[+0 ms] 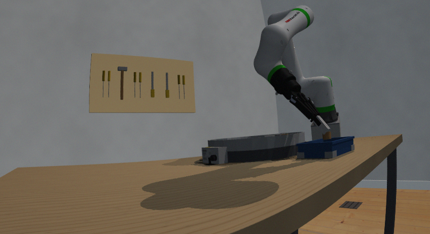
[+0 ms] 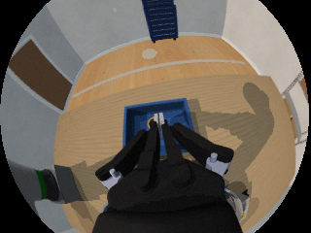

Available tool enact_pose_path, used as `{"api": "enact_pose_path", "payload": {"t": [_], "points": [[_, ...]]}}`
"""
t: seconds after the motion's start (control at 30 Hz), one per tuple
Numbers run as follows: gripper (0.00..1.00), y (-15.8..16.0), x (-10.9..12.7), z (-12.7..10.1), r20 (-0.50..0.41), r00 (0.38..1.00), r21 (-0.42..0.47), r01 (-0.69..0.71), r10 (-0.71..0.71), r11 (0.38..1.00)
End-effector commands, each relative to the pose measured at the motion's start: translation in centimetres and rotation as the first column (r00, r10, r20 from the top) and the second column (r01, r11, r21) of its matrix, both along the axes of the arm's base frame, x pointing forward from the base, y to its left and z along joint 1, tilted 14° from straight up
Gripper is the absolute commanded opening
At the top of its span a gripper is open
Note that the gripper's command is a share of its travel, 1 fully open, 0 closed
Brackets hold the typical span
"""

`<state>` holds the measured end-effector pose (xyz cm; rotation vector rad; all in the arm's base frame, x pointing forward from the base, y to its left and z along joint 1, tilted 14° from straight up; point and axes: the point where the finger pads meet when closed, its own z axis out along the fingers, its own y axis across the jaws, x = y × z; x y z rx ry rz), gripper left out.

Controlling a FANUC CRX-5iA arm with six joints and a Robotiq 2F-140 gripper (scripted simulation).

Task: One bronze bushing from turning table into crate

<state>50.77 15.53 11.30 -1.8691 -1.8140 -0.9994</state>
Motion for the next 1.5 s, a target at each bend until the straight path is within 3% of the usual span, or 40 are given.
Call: {"api": "enact_pose_path", "payload": {"t": [0.0,0.83,1.47], "points": [[0.00,0.0,0.1,-0.2,0.000,1.000,0.000,0.000,0.000,1.000],[0.00,0.2,0.9,-3.5,0.000,1.000,0.000,0.000,0.000,1.000],[0.00,0.2,1.0,-3.8,0.000,1.000,0.000,0.000,0.000,1.000]]}}
